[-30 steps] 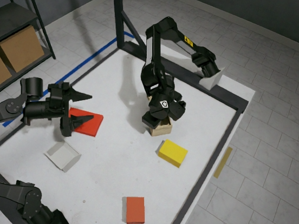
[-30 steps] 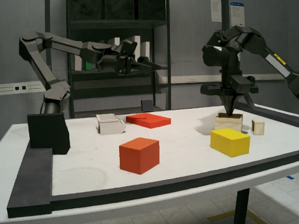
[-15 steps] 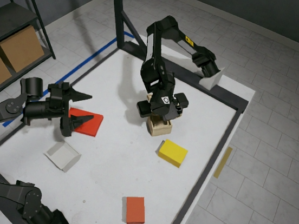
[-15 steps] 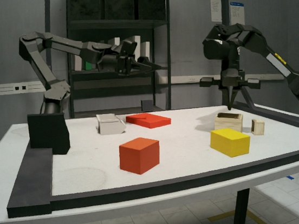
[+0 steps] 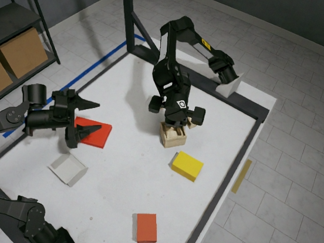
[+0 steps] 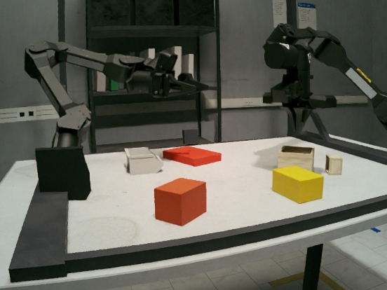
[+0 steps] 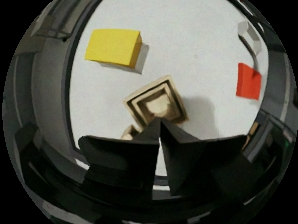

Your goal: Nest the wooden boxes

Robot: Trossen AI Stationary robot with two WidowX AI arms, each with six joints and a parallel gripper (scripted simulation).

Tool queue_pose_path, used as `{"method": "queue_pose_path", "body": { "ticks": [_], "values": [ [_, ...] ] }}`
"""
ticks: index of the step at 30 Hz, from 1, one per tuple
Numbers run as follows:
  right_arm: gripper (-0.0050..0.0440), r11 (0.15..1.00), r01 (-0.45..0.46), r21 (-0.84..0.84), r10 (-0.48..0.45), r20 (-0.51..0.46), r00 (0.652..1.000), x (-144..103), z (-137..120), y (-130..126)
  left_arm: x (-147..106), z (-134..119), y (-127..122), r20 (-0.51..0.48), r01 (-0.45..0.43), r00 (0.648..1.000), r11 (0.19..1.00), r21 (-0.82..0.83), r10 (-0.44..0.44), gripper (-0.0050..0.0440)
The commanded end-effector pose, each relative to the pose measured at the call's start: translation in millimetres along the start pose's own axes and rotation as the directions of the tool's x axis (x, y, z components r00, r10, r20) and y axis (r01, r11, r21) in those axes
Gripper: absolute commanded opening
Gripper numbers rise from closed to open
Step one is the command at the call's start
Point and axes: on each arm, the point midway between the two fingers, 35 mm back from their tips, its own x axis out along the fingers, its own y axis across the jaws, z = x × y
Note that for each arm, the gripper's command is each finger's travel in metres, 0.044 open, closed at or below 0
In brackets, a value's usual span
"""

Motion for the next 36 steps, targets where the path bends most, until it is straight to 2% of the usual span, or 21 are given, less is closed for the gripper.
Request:
{"method": "queue_pose_path", "body": {
  "ticks": [1,6,11,13,15,17,22,23,28,30,33,36],
  "values": [
    [0.04,1.0,-0.005,0.004,0.005,0.001,1.0,-1.4,-0.3,-0.4,-11.7,2.6,-1.7,0.001,-0.001,1.0,0.981,0.192,0.001,-0.005],
    [0.04,1.0,-0.005,0.004,0.005,0.001,1.0,-1.4,-0.3,-0.4,-18.1,1.8,-1.6,0.001,0.0,1.0,0.919,0.393,0.0,-0.005],
    [0.04,1.0,-0.005,0.004,0.005,0.001,1.0,-1.4,-0.3,-0.4,-23.9,1.0,-1.5,0.001,0.001,1.0,0.814,0.58,-0.001,-0.005],
    [0.04,1.0,-0.005,0.004,0.005,0.001,1.0,-1.4,-0.3,-0.4,-23.9,1.0,-1.5,0.001,0.001,1.0,0.814,0.58,-0.001,-0.005],
    [0.04,1.0,-0.005,0.004,0.005,0.001,1.0,-1.4,-0.3,-0.4,-26.3,0.7,-1.6,0.0,0.001,1.0,0.742,0.67,-0.002,-0.005],
    [0.04,1.0,-0.005,0.004,0.005,0.001,1.0,-1.4,-0.3,-0.4,-27.8,0.4,-1.5,0.0,0.001,1.0,0.708,0.706,-0.002,-0.005],
    [0.04,1.0,-0.005,0.004,0.005,0.001,1.0,-1.4,-0.3,-0.4,-27.9,-1.7,-4.1,0.001,0.002,1.0,0.705,0.71,-0.004,-0.005],
    [0.04,1.0,-0.005,0.004,0.005,0.001,1.0,-1.4,-0.3,-0.4,-27.9,-1.7,-4.1,0.001,0.002,1.0,0.705,0.71,-0.004,0.0024],
    [0.04,0.999,0.019,-0.037,-0.02,-0.021,1.0,3.5,-2.9,-4.0,-28.2,-2.3,-1.8,0.004,-0.002,1.0,0.702,0.712,0.0,0.0144],
    [0.04,0.999,0.019,-0.037,-0.02,-0.021,1.0,3.5,-2.9,-4.0,-28.2,-2.3,-1.8,0.004,-0.002,1.0,0.702,0.712,0.0,0.0144],
    [0.04,0.992,0.048,-0.12,-0.056,-0.061,0.997,9.8,-4.2,-7.5,-27.4,-6.2,0.4,0.007,-0.006,1.0,0.701,0.714,0.002,0.0216],
    [0.04,0.96,0.094,-0.265,-0.134,-0.141,0.981,21.7,-10.3,-20.2,-24.7,-10.2,5.2,0.01,-0.01,1.0,0.699,0.715,0.004,0.0288]
  ]
}}
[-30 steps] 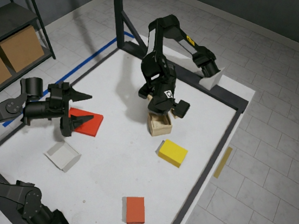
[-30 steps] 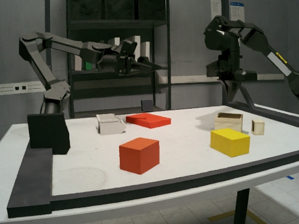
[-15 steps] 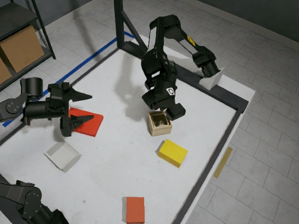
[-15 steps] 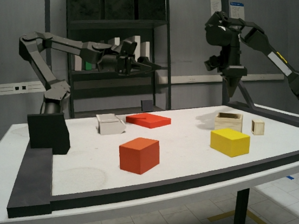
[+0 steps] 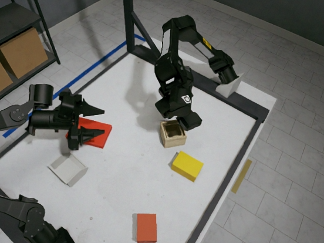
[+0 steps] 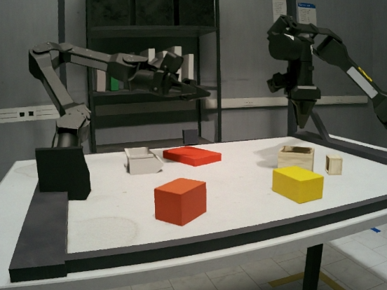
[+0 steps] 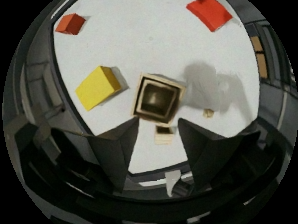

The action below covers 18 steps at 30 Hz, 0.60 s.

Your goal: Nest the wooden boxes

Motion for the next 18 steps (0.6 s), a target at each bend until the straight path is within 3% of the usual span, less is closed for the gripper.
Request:
{"method": "queue_pose_path", "body": {
  "ticks": [1,5,9,11,18],
  "values": [
    [0.04,0.982,0.06,-0.179,-0.082,-0.116,0.99,16.2,-4.9,-10.8,-3.2,-7.3,-2.2,0.011,-0.023,1.0,1.0,0.017,0.023,0.0312],
    [0.04,0.933,0.079,-0.351,-0.185,-0.28,0.942,32.5,-16.2,-32.2,1.8,-18.2,-1.8,0.012,-0.029,1.0,0.999,0.021,0.029,0.04],
    [0.04,0.885,0.032,-0.464,-0.248,-0.412,0.877,41.0,-25.0,-49.4,6.2,-27.0,-2.5,0.012,-0.032,0.999,0.999,0.023,0.032,0.04],
    [0.04,0.885,0.032,-0.464,-0.248,-0.412,0.877,41.0,-25.0,-49.4,6.2,-27.0,-2.5,0.012,-0.032,0.999,0.999,0.023,0.032,0.04],
    [0.04,0.821,-0.177,-0.544,-0.289,-0.662,0.692,47.3,-39.2,-78.5,15.9,-45.2,-5.4,0.013,-0.035,0.999,0.999,0.027,0.035,0.04]
  ]
}}
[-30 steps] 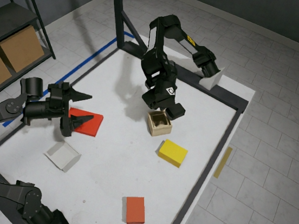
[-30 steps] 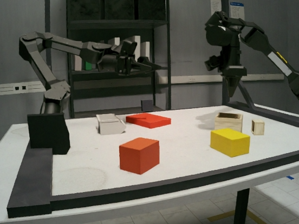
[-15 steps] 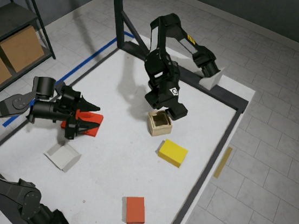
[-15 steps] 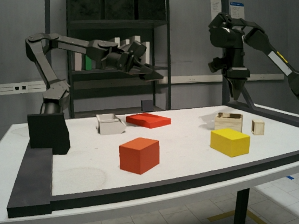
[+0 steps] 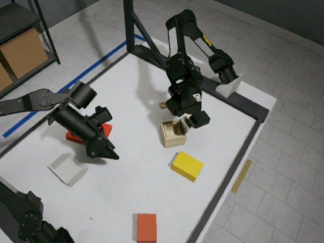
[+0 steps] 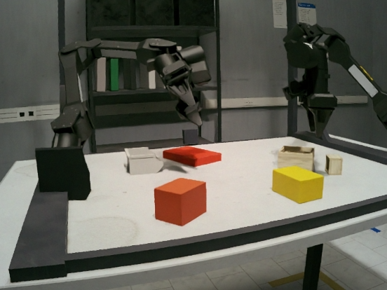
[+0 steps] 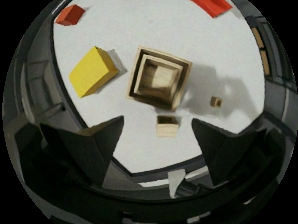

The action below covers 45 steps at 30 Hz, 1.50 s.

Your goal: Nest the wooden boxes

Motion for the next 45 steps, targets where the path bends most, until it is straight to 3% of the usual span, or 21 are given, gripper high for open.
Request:
{"method": "queue_pose_path", "body": {
  "ticks": [1,8,10,16,25,34,41,45],
  "values": [
    [0.04,0.99,-0.089,-0.108,0.071,-0.159,0.985,7.4,-4.9,-7.2,-0.8,-7.9,-4.1,0.012,-0.019,1.0,1.0,0.015,0.019,0.04],
    [0.04,0.932,-0.304,-0.194,0.23,-0.331,0.915,12.9,-16.0,-16.0,8.5,-22.5,-10.5,0.013,-0.012,1.0,1.0,0.014,0.011,0.04],
    [0.04,0.932,-0.304,-0.194,0.23,-0.331,0.915,12.9,-16.0,-16.0,8.5,-22.5,-10.5,0.013,-0.012,1.0,1.0,0.014,0.011,0.04],
    [0.04,0.813,-0.538,-0.221,0.422,-0.412,0.807,11.3,-18.9,-22.7,17.9,-37.3,-17.9,0.014,-0.002,1.0,1.0,0.012,0.002,0.04],
    [0.04,0.631,-0.738,-0.24,0.636,-0.385,0.669,5.0,-10.3,-32.3,28.4,-54.2,-26.2,0.012,0.007,1.0,1.0,0.01,-0.007,0.04],
    [0.04,0.608,-0.757,-0.239,0.66,-0.377,0.65,3.6,-10.5,-33.1,32.9,-57.0,-26.9,0.007,0.015,1.0,1.0,0.001,-0.015,0.04],
    [0.04,0.608,-0.757,-0.239,0.66,-0.377,0.65,3.6,-10.5,-33.1,82.7,-57.9,-27.0,0.001,0.021,1.0,1.0,-0.006,-0.021,0.04],
    [0.04,0.608,-0.757,-0.239,0.66,-0.377,0.65,3.6,-10.5,-33.1,89.6,-58.2,-28.1,0.002,0.022,1.0,1.0,-0.004,-0.022,0.04]
  ]
}}
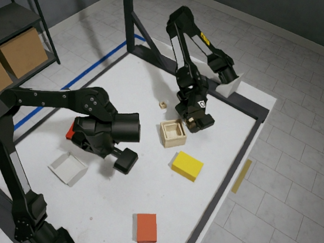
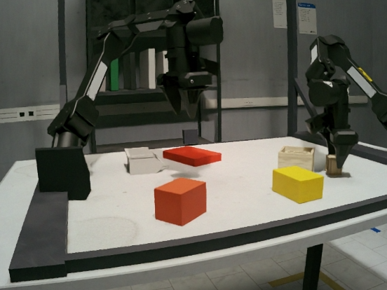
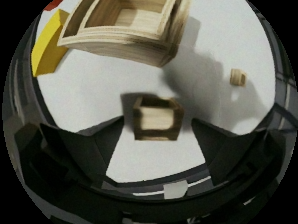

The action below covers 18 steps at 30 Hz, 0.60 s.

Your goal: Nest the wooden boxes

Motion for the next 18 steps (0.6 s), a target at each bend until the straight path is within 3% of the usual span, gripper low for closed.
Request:
{"method": "queue_pose_path", "body": {
  "ticks": [1,11,14,16,18],
  "values": [
    [0.04,1.0,0.003,-0.01,-0.003,0.005,1.0,-2.0,2.8,-0.3,7.8,5.4,0.7,0.025,-0.016,1.0,1.0,0.008,0.016,0.04],
    [0.04,1.0,0.003,-0.01,-0.003,0.005,1.0,-2.0,2.8,-0.3,17.8,6.1,2.7,0.024,-0.017,1.0,1.0,0.008,0.017,0.04],
    [0.04,1.0,0.003,-0.01,-0.003,0.005,1.0,-2.0,2.8,-0.3,16.0,7.7,3.0,0.028,-0.023,0.999,1.0,0.014,0.022,0.0328],
    [0.04,1.0,0.003,-0.01,-0.003,0.005,1.0,-2.0,2.8,-0.3,16.0,7.7,3.0,0.028,-0.023,0.999,1.0,0.014,0.022,0.0328],
    [0.04,1.0,0.003,-0.01,-0.003,0.005,1.0,-2.0,2.8,-0.3,16.0,7.7,3.0,0.028,-0.023,0.999,1.0,0.014,0.022,0.028]
  ]
}}
